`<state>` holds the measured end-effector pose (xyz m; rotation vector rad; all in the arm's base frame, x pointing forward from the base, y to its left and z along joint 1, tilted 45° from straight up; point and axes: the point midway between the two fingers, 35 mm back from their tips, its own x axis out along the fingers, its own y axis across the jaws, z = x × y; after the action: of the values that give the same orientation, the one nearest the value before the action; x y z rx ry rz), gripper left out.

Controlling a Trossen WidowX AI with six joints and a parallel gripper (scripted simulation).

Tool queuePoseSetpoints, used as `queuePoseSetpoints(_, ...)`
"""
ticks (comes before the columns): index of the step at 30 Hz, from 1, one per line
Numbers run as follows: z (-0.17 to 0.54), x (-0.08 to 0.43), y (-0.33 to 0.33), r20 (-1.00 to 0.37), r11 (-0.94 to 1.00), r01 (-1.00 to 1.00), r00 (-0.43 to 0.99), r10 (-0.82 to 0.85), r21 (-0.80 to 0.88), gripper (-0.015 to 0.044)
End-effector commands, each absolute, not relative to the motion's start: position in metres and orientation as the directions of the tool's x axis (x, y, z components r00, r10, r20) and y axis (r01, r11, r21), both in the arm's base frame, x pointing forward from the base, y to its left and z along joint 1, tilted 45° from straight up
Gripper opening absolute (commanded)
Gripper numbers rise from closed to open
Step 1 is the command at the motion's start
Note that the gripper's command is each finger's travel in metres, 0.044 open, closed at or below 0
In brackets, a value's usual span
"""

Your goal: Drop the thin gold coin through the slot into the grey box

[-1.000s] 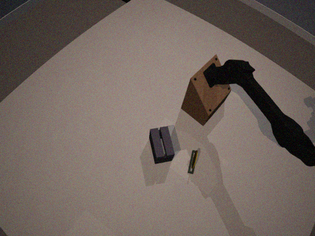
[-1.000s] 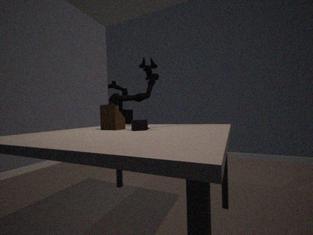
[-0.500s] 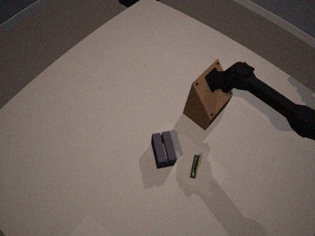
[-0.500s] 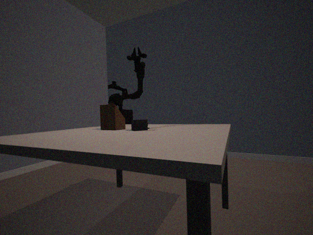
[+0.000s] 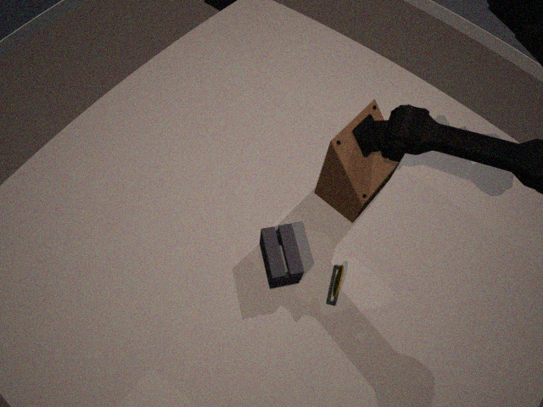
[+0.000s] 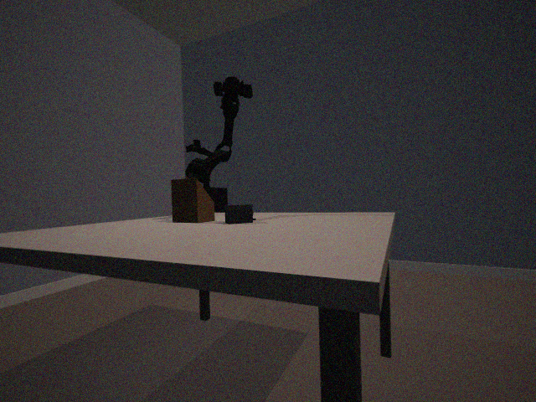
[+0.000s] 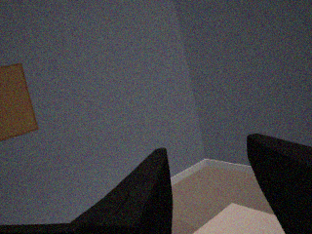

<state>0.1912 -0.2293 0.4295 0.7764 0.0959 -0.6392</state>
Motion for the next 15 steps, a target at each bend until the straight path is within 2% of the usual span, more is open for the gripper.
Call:
queuePoseSetpoints(1,0.38,0.23,-0.21,-0.42,0.625,0.518,0.852,-0.314,0.583,0.0161)
queuePoseSetpoints(7,0.305,0.277,-0.153,-0.563,0.743,0.366,0.827,0.017,0.56,0.0161)
queuePoseSetpoints(15,0.218,0.297,-0.062,-0.68,0.834,0.093,0.632,0.372,0.543,0.0161)
